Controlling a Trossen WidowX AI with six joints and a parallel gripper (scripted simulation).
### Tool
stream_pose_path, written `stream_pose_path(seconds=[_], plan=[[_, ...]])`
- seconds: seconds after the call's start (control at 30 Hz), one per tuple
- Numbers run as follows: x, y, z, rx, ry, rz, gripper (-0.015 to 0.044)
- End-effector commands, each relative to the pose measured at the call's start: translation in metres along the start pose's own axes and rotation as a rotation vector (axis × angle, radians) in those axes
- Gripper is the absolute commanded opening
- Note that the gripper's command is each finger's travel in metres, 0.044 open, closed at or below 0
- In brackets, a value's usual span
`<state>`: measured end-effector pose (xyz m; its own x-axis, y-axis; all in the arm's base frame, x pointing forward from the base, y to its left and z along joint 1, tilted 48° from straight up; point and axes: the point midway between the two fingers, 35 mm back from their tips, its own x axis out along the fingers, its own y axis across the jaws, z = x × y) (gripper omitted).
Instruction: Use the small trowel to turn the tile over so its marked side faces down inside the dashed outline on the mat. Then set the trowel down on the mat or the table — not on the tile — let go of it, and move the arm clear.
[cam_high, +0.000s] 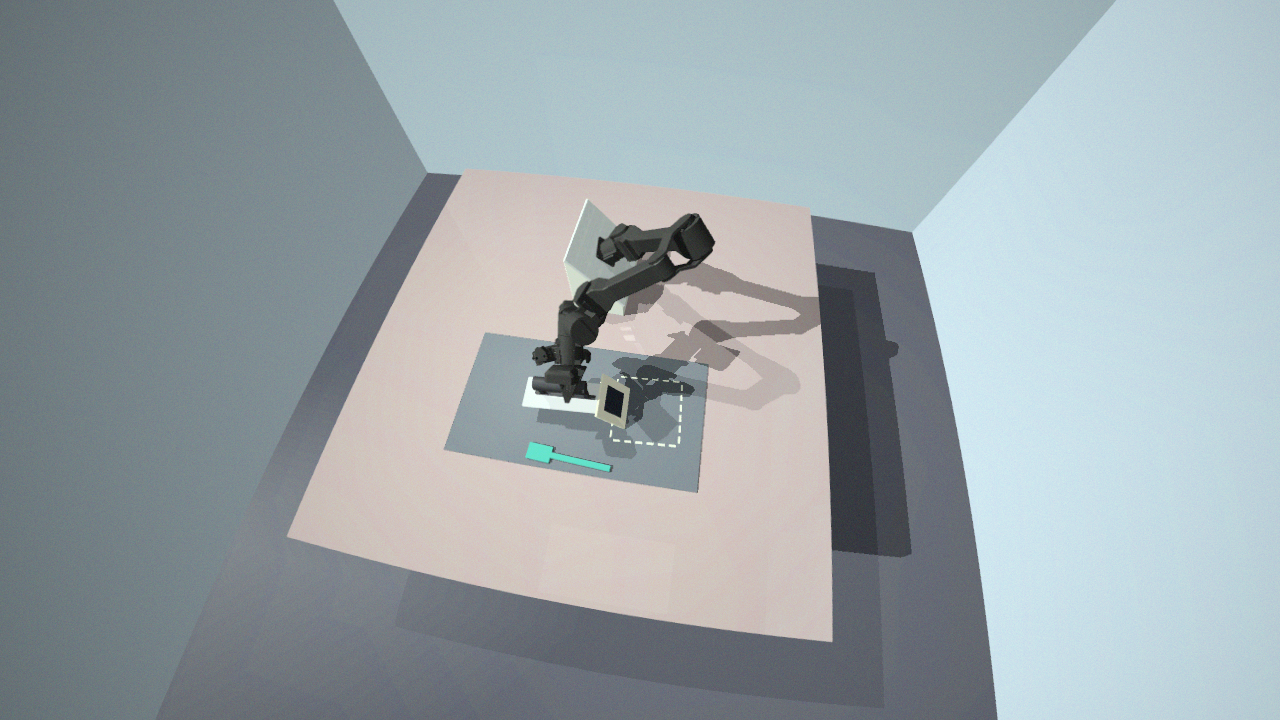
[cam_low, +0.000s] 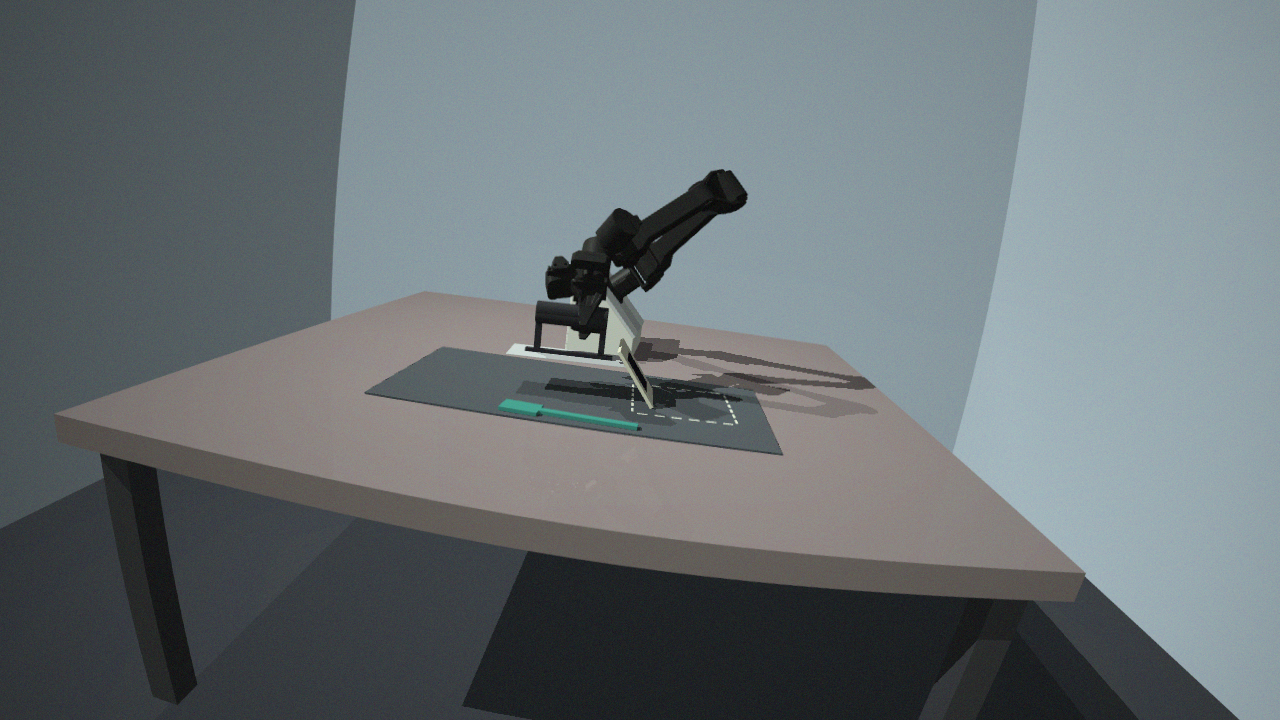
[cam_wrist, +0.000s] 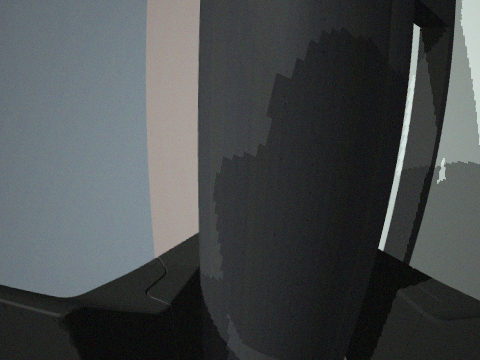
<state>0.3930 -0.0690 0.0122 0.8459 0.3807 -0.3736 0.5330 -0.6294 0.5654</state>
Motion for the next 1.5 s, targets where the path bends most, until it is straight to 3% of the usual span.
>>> stream_pose_path(seconds=[0.0,0.83,1.47], plan=[[-0.003,0.007,-0.011,-0.01,0.005,0.014,0.0],[-0.001,0.005,-0.056,-0.008,0.006,0.014,0.0],[-0.021,0.029,0.004,-0.011,0.004,0.014,0.0]])
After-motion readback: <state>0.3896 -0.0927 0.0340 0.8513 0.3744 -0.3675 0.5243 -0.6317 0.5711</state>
